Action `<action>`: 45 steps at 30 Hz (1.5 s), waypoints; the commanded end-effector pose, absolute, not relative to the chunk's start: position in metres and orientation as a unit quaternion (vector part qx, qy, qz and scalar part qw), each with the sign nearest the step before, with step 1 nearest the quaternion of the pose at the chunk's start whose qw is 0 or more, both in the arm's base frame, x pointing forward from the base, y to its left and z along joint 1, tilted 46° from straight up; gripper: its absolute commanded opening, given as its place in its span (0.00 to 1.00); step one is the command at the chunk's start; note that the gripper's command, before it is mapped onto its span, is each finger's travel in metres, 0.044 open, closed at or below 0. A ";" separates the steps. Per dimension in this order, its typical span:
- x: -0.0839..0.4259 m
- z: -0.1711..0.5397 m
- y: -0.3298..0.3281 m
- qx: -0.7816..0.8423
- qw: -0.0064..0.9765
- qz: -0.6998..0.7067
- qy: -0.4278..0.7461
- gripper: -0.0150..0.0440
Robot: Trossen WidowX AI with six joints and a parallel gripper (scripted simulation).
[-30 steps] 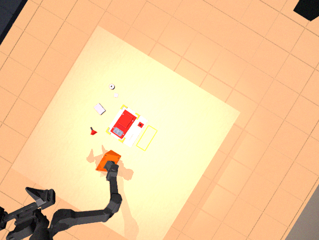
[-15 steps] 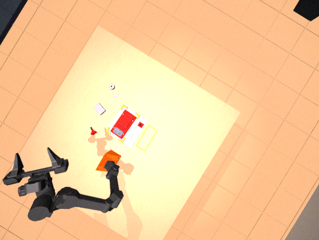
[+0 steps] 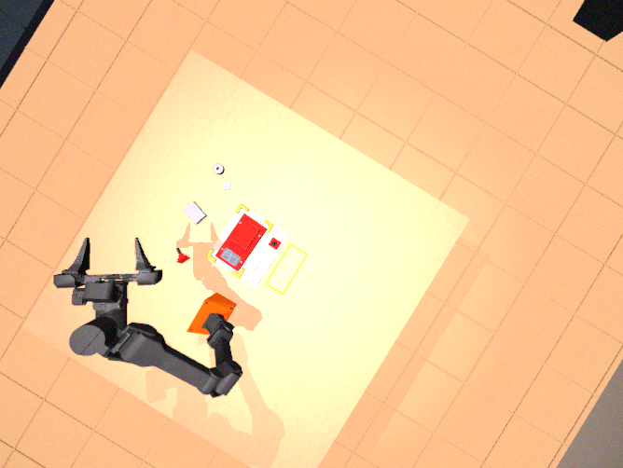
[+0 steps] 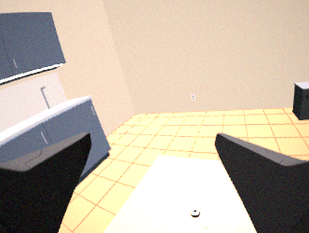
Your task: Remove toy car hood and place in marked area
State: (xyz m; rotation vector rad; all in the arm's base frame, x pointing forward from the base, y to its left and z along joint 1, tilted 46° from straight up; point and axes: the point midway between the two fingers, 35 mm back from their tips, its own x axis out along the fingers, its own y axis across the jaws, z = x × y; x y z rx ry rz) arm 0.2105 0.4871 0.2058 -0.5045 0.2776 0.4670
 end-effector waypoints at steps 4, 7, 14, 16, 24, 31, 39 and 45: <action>0.257 0.162 0.454 -0.270 0.925 0.174 0.204 1.00; 0.277 0.143 0.434 -0.278 0.919 0.145 0.239 1.00; 0.315 0.101 0.380 -0.291 0.898 0.073 0.320 1.00; 0.324 0.090 0.363 -0.293 0.891 0.050 0.344 1.00; 0.349 0.051 0.289 -0.291 0.851 -0.046 0.434 1.00; 0.360 0.026 0.217 -0.282 0.797 -0.140 0.516 1.00; 0.353 0.008 0.136 -0.261 0.713 -0.249 0.601 1.00; 0.346 0.004 0.104 -0.250 0.671 -0.294 0.632 1.00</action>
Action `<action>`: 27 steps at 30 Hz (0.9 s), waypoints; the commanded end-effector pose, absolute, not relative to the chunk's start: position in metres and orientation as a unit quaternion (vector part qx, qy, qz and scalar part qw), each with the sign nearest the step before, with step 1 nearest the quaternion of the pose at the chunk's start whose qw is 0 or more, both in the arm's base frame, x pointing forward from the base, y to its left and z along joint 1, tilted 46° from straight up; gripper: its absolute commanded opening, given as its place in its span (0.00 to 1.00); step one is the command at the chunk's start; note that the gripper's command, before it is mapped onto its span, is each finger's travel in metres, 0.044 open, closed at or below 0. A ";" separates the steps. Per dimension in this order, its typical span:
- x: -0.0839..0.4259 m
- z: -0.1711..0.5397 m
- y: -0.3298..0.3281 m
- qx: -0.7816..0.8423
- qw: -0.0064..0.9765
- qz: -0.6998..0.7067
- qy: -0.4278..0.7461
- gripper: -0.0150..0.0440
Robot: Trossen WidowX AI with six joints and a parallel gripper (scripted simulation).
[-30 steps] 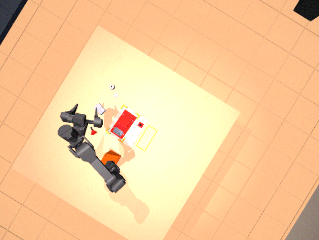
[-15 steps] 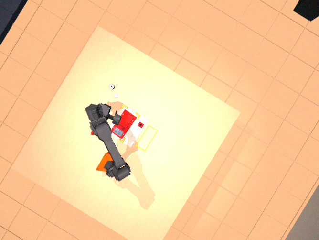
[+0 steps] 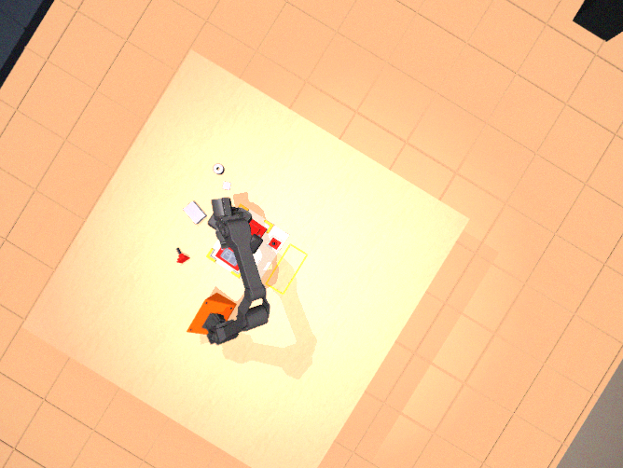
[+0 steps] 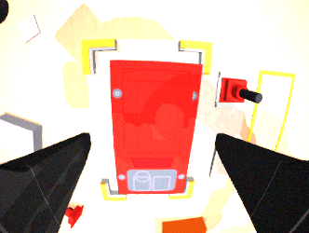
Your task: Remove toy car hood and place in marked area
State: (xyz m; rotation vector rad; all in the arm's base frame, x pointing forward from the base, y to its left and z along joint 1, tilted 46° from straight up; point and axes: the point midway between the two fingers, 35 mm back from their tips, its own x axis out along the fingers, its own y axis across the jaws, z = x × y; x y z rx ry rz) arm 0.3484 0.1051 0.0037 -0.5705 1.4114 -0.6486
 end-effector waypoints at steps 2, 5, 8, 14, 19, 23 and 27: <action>0.346 0.004 0.104 -0.250 0.671 -0.294 0.632 1.00; 0.346 0.003 0.103 -0.250 0.671 -0.294 0.632 1.00; 0.346 0.002 0.102 -0.250 0.671 -0.294 0.632 1.00; 0.346 -0.001 0.099 -0.250 0.672 -0.294 0.632 1.00; 0.346 -0.003 0.097 -0.250 0.672 -0.294 0.632 1.00; 0.346 -0.004 0.095 -0.250 0.672 -0.294 0.632 1.00; 0.346 -0.006 0.093 -0.250 0.672 -0.294 0.632 1.00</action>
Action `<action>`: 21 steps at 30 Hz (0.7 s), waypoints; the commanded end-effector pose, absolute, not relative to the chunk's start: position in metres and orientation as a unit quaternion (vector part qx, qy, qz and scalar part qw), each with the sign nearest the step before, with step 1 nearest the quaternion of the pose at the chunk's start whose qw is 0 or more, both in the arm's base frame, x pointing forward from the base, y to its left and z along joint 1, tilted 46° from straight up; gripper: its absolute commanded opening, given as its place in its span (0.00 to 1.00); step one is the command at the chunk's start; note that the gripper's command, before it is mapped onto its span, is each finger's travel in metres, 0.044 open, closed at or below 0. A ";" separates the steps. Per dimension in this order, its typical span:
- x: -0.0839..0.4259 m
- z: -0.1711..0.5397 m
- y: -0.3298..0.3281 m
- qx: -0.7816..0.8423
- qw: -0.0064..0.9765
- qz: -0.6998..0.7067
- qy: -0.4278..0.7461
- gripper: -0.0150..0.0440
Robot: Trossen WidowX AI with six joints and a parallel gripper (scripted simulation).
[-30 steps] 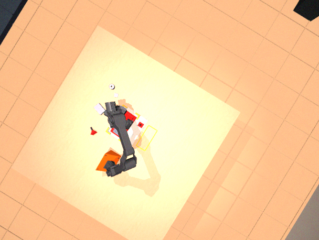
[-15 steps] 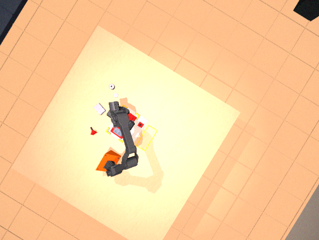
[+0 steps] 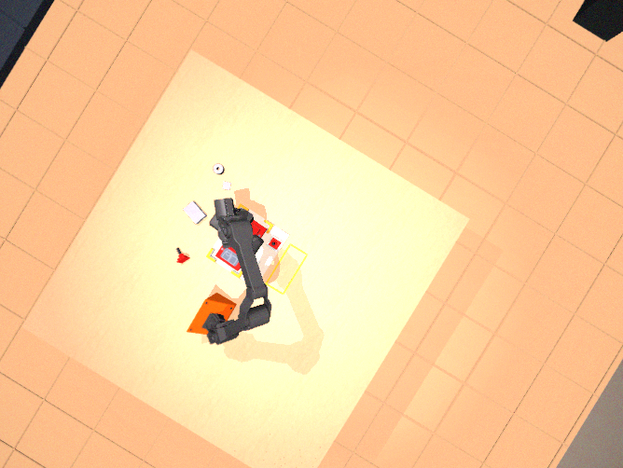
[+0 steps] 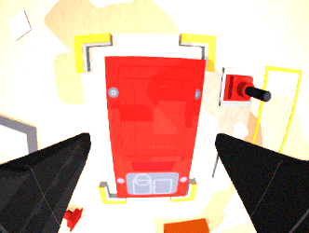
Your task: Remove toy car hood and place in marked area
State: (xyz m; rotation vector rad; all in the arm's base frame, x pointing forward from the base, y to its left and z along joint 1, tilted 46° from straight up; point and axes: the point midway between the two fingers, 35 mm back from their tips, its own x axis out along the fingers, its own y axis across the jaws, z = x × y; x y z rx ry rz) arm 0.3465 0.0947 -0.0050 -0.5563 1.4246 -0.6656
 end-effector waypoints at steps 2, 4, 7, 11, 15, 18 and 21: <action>0.346 -0.007 0.092 -0.250 0.672 -0.294 0.632 1.00; 0.346 -0.008 0.091 -0.250 0.672 -0.294 0.632 1.00; 0.346 -0.009 0.090 -0.250 0.672 -0.294 0.632 1.00; 0.346 -0.010 0.088 -0.250 0.672 -0.294 0.632 1.00; 0.346 -0.012 0.086 -0.250 0.672 -0.294 0.632 1.00; 0.346 -0.013 0.085 -0.251 0.672 -0.294 0.632 1.00; 0.346 -0.014 0.083 -0.251 0.672 -0.294 0.632 1.00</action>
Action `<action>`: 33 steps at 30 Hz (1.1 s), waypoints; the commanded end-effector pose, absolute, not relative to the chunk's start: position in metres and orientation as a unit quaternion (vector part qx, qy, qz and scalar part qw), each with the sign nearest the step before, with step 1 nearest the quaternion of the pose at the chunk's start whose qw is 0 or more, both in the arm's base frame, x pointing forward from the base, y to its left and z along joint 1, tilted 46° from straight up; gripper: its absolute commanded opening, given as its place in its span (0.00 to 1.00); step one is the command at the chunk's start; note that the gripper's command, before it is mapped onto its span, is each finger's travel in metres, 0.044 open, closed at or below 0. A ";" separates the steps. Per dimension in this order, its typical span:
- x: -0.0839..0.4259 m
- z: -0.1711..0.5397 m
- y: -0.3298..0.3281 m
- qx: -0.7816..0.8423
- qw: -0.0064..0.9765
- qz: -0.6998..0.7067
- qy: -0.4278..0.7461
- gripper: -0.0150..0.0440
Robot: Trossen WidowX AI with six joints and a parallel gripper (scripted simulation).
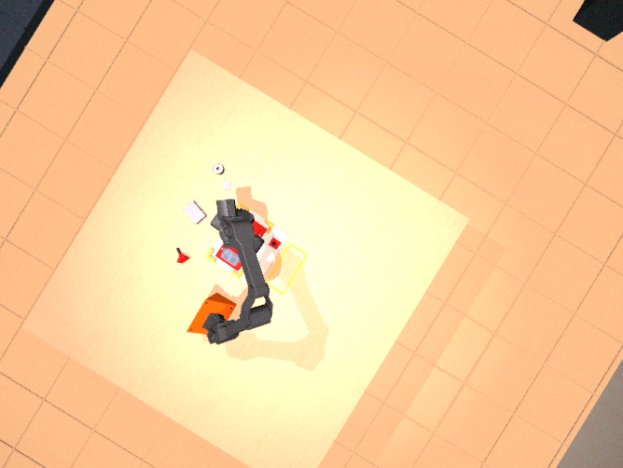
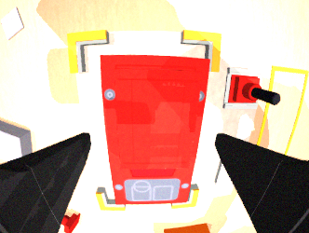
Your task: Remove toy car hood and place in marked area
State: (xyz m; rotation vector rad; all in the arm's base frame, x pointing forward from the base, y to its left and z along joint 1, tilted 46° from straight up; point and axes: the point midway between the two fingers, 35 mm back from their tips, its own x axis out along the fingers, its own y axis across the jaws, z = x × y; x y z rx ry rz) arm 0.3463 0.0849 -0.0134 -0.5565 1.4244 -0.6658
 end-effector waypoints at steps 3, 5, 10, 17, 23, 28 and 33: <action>0.346 -0.015 0.082 -0.251 0.672 -0.294 0.632 1.00; 0.346 -0.016 0.081 -0.251 0.672 -0.294 0.632 1.00; 0.346 -0.018 0.078 -0.251 0.672 -0.294 0.632 1.00; 0.345 -0.021 0.075 -0.251 0.672 -0.295 0.632 1.00; 0.345 -0.023 0.072 -0.251 0.672 -0.295 0.632 1.00; 0.345 -0.025 0.070 -0.251 0.671 -0.295 0.632 1.00; 0.344 -0.027 0.067 -0.251 0.671 -0.295 0.632 1.00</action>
